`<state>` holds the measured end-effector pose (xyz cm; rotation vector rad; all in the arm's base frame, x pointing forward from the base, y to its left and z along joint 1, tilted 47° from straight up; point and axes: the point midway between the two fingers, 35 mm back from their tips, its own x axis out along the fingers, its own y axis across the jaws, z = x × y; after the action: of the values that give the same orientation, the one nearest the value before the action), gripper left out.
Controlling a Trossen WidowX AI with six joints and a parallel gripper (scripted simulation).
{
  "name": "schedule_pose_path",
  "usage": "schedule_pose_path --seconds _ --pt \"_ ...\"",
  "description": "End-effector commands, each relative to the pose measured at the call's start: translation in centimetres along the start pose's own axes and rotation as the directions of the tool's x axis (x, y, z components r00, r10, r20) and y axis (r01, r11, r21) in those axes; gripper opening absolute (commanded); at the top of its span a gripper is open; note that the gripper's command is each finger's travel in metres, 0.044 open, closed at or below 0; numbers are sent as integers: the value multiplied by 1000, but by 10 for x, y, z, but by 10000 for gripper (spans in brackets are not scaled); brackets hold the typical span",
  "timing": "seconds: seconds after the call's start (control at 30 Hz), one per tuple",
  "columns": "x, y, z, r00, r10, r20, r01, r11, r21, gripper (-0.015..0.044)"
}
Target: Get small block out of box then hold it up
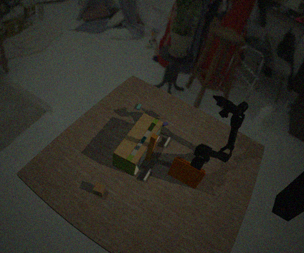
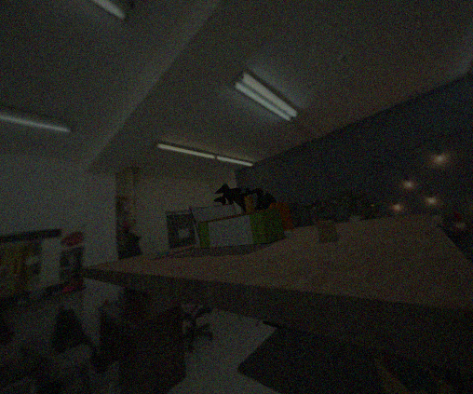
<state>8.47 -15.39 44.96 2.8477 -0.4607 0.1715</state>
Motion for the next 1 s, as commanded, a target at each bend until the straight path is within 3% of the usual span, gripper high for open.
schedule_pose_path --seconds 0.0,0.23,0.4,0.7,0.8,0.97 --pt "0 -1 -1 1000 -3 -3 3 1000 -7 400" --pt "12 -68 -35 996 -88 -21 79 955 -284 400" --pt "26 -142 -53 988 -153 32 148 845 -514 400" --pt "59 -290 -25 936 -246 251 338 443 -830 400" --pt "68 -329 2 905 -251 344 407 273 -871 400" --pt "79 -370 38 858 -228 460 492 104 -865 400"
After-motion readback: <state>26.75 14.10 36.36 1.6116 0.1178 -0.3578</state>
